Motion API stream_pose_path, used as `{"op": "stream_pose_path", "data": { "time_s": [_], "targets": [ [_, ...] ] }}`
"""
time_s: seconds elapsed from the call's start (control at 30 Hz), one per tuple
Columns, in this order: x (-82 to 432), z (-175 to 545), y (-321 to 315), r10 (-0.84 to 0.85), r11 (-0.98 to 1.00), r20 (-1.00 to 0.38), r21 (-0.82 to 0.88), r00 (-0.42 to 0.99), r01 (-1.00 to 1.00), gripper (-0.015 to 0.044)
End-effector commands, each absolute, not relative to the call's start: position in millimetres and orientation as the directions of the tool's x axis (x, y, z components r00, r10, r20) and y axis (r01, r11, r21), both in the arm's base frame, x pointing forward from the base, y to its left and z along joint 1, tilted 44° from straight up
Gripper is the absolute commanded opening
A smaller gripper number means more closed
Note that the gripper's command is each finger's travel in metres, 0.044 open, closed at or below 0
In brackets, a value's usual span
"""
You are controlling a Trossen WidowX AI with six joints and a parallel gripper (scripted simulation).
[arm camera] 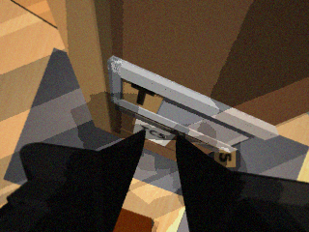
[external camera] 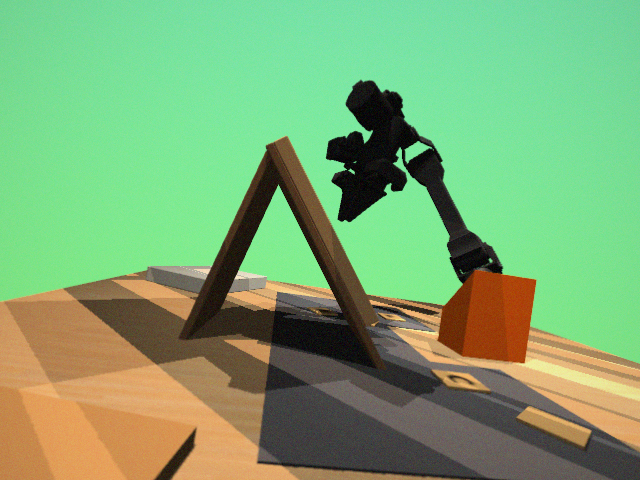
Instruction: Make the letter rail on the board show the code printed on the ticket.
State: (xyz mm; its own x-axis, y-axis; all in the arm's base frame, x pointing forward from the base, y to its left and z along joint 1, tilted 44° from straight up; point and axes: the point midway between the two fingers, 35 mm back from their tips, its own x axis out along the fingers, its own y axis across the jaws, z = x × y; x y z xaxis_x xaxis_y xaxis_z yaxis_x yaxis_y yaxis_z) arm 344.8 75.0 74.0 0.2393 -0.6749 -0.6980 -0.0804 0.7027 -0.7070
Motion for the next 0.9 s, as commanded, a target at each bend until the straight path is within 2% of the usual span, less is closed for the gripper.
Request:
{"op": "stream_pose_path", "data": {
  "time_s": [0.0, 0.13, 0.27, 0.33, 0.4, 0.87],
  "targets": [
    [328, 105, 91, -0.614, 0.617, -0.705, -0.709, 0.354, -0.342, 0.0236],
    [303, 136, 106, -0.532, 0.375, -0.706, -0.692, 0.468, -0.617, 0.0341],
    [274, 162, 115, -0.435, 0.034, -0.698, -0.643, 0.568, -0.765, 0.0440],
    [261, 171, 117, -0.388, -0.134, -0.692, -0.611, 0.609, -0.780, 0.0440],
    [256, 175, 118, -0.370, -0.195, -0.690, -0.598, 0.623, -0.778, 0.0440],
    [256, 175, 118, -0.370, -0.195, -0.690, -0.598, 0.623, -0.778, 0.0440]
  ]
}}
